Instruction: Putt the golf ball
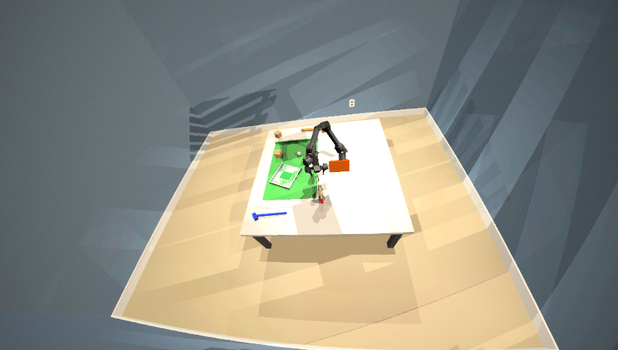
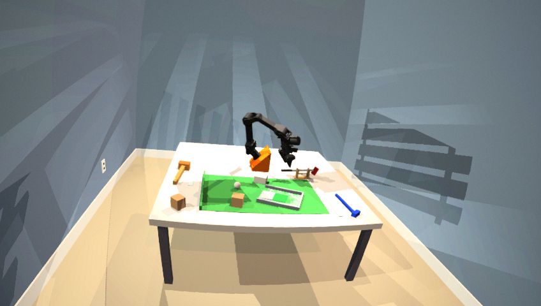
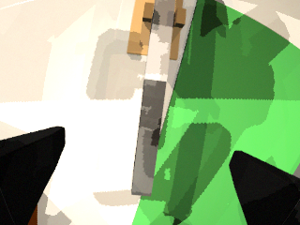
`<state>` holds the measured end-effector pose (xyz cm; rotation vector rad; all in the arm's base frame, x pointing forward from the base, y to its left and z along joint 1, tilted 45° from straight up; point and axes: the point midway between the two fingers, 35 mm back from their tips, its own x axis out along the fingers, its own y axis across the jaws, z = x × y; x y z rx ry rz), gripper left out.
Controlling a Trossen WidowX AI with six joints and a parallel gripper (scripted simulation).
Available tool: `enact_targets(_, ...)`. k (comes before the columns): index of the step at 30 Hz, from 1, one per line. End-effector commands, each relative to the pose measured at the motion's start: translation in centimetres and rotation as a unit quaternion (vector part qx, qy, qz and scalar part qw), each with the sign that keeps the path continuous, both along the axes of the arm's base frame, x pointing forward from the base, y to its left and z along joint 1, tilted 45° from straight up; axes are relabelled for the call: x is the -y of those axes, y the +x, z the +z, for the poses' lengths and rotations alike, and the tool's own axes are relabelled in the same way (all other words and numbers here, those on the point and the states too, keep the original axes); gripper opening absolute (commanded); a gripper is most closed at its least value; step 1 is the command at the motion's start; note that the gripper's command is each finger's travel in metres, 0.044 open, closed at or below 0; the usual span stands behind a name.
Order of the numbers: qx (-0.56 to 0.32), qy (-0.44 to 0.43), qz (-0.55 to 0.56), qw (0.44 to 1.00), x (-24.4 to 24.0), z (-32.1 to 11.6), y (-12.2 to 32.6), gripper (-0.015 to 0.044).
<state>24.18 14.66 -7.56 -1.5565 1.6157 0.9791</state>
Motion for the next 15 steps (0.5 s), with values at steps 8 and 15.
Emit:
enact_targets(8, -0.016, 0.000, 0.006, 1.000, 1.7, -1.2, -0.1, 0.0440)
enact_targets(15, -0.016, 0.000, 0.006, 1.000, 2.4, -1.9, -0.1, 0.0440)
